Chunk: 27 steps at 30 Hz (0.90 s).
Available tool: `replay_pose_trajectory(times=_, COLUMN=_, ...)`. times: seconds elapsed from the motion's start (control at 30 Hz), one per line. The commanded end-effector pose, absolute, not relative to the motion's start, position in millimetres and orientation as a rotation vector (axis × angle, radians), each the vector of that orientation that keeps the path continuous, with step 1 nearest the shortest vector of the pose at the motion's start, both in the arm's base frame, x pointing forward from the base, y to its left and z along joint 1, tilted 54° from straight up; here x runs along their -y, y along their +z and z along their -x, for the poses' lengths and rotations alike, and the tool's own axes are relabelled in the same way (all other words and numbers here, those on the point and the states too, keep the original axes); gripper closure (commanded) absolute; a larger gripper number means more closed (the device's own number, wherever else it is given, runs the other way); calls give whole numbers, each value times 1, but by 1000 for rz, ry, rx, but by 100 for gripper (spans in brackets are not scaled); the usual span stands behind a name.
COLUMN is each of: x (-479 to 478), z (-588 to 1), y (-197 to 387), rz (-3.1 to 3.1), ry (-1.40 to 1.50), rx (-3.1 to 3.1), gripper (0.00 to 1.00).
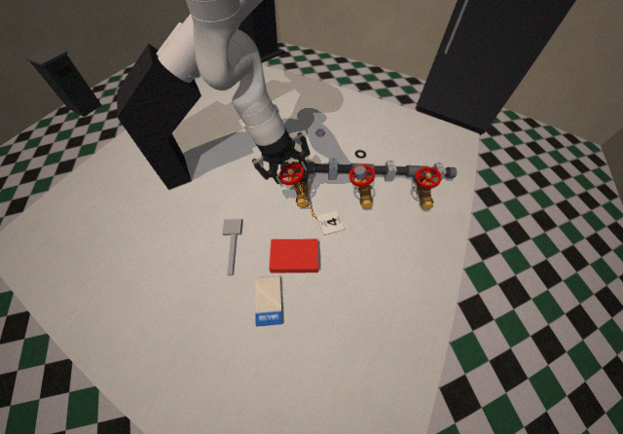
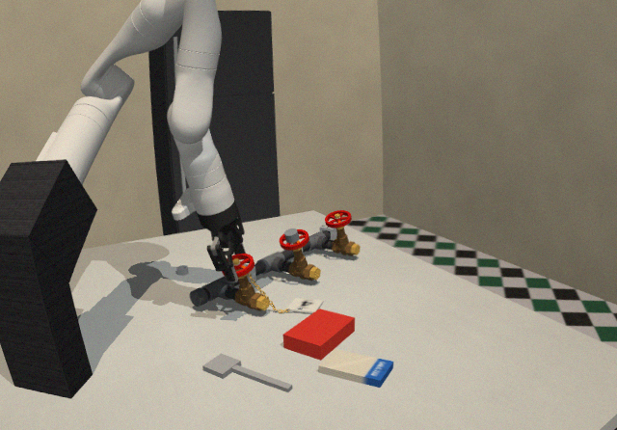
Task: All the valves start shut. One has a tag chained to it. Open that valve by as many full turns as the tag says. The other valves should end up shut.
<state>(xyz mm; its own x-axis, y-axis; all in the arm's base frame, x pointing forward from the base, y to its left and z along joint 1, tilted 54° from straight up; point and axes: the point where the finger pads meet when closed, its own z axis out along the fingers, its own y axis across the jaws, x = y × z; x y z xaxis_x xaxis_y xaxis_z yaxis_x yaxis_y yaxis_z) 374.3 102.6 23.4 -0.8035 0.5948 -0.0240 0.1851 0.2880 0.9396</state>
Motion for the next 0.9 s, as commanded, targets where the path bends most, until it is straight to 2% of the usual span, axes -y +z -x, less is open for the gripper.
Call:
replay_pose_trajectory(times=0.0, x=-103, z=-376, y=25, rz=-529, ry=1438, rx=-2188, gripper=25)
replay_pose_trajectory(times=0.87, x=-103, z=-376, y=26, rz=114, ry=1112, rx=-2095, gripper=25)
